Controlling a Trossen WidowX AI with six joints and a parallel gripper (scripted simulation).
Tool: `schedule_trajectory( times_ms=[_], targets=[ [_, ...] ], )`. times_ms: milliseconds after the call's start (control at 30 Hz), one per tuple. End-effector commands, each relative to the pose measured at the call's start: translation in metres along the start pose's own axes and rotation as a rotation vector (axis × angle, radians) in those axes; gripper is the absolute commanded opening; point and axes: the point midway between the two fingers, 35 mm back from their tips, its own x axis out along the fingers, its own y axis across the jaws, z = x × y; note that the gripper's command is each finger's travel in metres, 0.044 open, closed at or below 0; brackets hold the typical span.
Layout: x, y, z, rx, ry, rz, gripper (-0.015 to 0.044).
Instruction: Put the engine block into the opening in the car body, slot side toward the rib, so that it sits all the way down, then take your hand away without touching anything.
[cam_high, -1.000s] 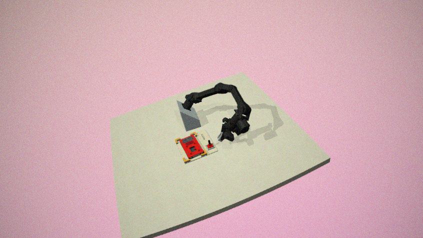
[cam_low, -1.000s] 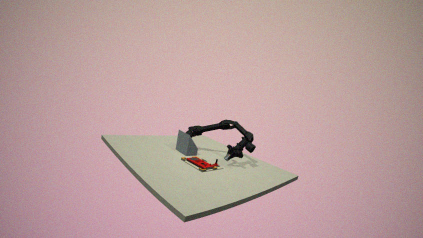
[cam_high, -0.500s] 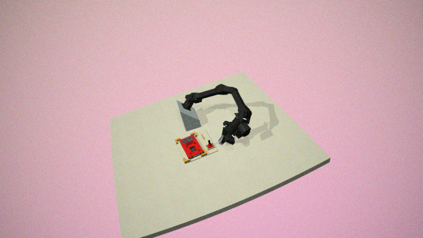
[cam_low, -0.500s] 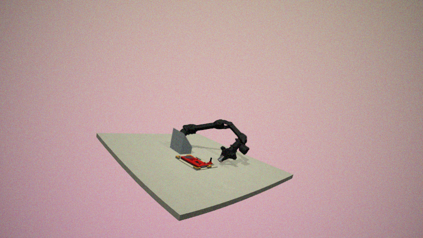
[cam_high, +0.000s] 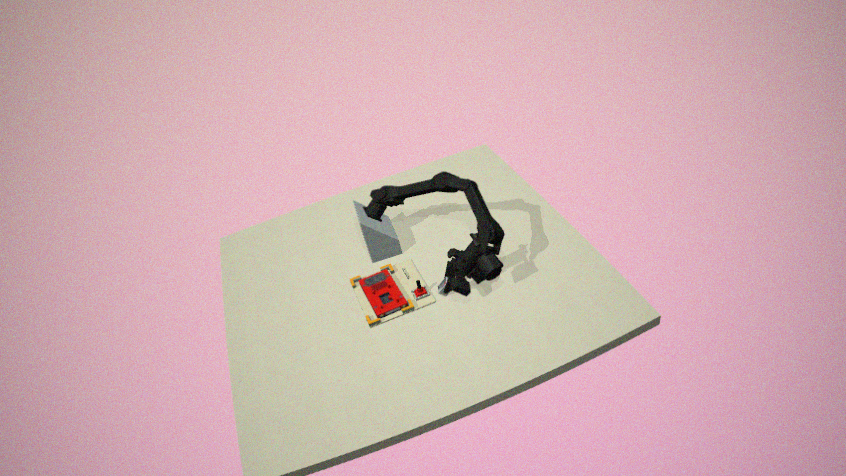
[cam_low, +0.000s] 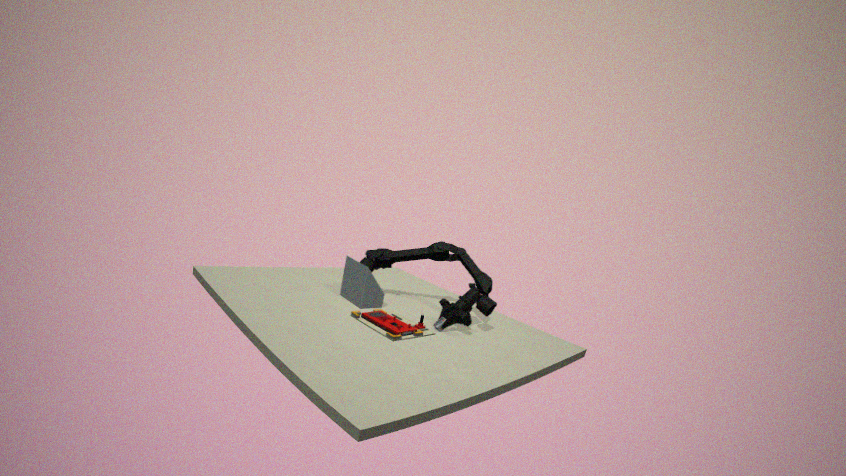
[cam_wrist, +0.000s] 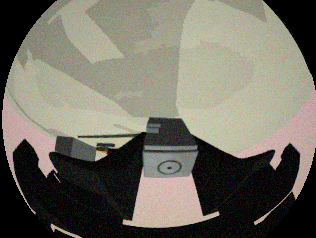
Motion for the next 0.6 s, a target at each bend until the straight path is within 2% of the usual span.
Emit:
schedule_trajectory(
  times_ms=[0, 167, 567],
  targets=[
    [0.0068, 0.0015, 0.0045, 0.005, 0.0, 0.007, 0.0],
    [0.0051, 0.0005, 0.0031, 0.005, 0.001, 0.007, 0.0],
    [0.0038, 0.0001, 0.0017, 0.005, 0.005, 0.002, 0.0315]
  ],
)
